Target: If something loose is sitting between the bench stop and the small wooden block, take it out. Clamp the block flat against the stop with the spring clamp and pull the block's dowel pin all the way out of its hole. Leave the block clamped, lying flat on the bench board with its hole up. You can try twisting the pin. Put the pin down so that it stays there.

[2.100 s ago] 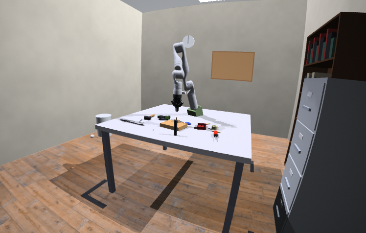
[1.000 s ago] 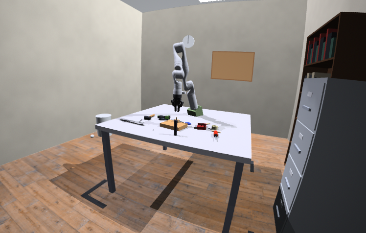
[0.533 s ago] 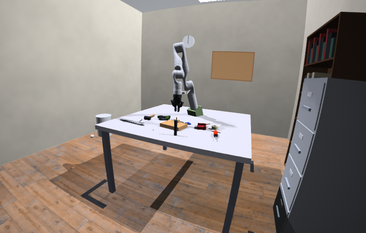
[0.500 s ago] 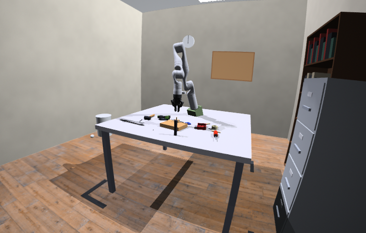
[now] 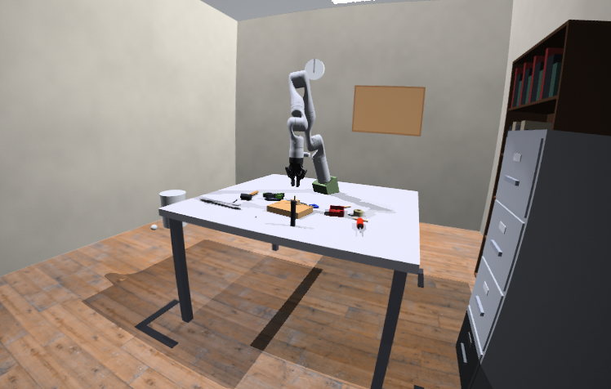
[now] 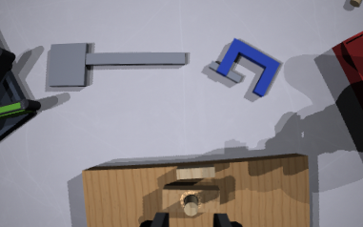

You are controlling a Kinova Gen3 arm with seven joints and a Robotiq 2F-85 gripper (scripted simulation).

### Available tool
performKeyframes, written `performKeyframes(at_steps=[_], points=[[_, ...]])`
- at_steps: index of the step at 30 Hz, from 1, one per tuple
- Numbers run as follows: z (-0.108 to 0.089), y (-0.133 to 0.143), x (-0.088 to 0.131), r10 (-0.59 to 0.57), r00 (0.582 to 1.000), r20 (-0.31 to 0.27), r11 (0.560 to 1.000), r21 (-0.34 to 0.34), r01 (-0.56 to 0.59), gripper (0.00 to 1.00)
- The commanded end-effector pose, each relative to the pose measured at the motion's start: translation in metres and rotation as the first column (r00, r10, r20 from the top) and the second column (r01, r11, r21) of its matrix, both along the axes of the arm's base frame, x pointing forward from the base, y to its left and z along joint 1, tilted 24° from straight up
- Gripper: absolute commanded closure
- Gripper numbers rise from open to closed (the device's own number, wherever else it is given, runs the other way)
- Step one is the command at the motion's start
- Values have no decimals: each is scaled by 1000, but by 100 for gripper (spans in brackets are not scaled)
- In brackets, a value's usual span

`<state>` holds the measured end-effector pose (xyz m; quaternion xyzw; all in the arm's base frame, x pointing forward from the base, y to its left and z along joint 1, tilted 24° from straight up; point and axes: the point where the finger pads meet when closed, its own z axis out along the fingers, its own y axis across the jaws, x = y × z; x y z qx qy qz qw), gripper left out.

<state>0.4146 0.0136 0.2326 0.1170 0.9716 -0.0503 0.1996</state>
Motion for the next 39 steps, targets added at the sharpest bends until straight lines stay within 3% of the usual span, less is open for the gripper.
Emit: performKeyframes(at_steps=[1,39], points=[[0,0,0,0,1000,1,1000,1,0,66],[-27,-4,12,0,1000,1,1000,1,0,66]])
